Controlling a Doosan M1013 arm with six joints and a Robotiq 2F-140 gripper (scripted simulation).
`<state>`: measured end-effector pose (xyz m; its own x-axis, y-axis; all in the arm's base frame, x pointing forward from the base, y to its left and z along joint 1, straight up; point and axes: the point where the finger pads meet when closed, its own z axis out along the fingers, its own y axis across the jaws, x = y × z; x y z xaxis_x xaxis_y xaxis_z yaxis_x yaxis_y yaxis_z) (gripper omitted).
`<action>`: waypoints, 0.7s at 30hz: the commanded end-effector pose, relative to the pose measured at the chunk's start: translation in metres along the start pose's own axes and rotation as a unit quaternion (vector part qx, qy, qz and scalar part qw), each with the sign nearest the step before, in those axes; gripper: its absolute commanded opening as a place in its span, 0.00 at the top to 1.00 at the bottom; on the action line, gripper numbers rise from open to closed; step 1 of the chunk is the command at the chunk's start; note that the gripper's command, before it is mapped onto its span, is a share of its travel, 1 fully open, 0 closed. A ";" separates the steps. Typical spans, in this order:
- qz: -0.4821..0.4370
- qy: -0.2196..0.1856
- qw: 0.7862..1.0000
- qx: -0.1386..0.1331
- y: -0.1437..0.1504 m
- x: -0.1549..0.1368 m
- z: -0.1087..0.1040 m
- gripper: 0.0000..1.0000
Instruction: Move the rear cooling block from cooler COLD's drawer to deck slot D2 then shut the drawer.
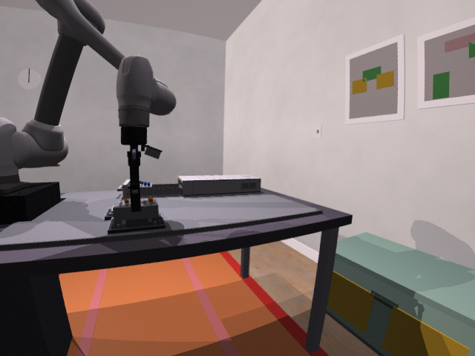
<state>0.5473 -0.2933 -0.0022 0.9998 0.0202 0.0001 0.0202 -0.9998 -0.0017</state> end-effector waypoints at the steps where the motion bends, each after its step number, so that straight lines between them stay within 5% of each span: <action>1: 0.000 0.001 1.000 0.000 0.000 0.000 0.000 0.90; 21: 0.000 0.001 1.000 0.000 0.000 0.000 0.002 0.90</action>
<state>0.5473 -0.2933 -0.0053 0.9998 0.0200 0.0000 0.0200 -0.9998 -0.0017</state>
